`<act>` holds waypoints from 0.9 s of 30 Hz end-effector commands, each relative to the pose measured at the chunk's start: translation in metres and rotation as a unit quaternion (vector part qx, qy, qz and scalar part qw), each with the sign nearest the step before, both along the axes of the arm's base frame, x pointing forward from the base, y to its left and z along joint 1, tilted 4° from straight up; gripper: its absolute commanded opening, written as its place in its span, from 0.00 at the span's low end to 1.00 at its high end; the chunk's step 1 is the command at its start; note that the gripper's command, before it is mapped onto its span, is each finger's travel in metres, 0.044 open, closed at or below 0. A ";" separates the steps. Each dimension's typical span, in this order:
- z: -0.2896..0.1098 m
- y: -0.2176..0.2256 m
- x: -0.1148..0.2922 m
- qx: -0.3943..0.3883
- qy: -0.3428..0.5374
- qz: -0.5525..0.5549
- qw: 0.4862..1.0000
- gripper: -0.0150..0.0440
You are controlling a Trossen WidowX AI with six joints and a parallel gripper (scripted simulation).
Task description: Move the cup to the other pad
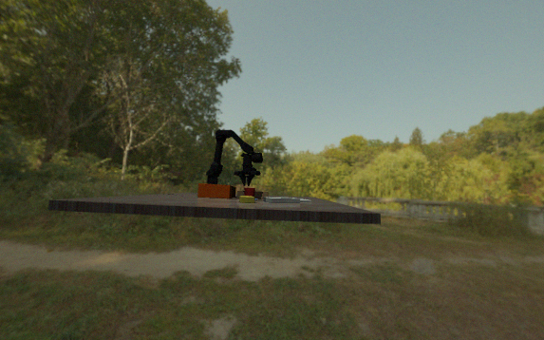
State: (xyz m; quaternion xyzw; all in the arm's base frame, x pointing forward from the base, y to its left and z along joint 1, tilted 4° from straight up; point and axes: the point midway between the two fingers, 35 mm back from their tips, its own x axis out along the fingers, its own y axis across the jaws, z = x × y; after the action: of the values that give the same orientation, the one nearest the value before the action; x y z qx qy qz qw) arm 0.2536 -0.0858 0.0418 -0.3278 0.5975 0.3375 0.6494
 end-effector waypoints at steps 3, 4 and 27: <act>-0.013 0.002 0.000 0.004 0.002 0.002 1.000 0.50; -0.014 0.002 0.000 0.004 0.002 0.002 1.000 0.50; -0.051 0.005 0.000 0.004 0.003 0.002 1.000 0.50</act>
State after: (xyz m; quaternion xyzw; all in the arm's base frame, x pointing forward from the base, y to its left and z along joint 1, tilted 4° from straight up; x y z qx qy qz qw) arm 0.2552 -0.0828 -0.0019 -0.3307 0.5958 0.3408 0.6477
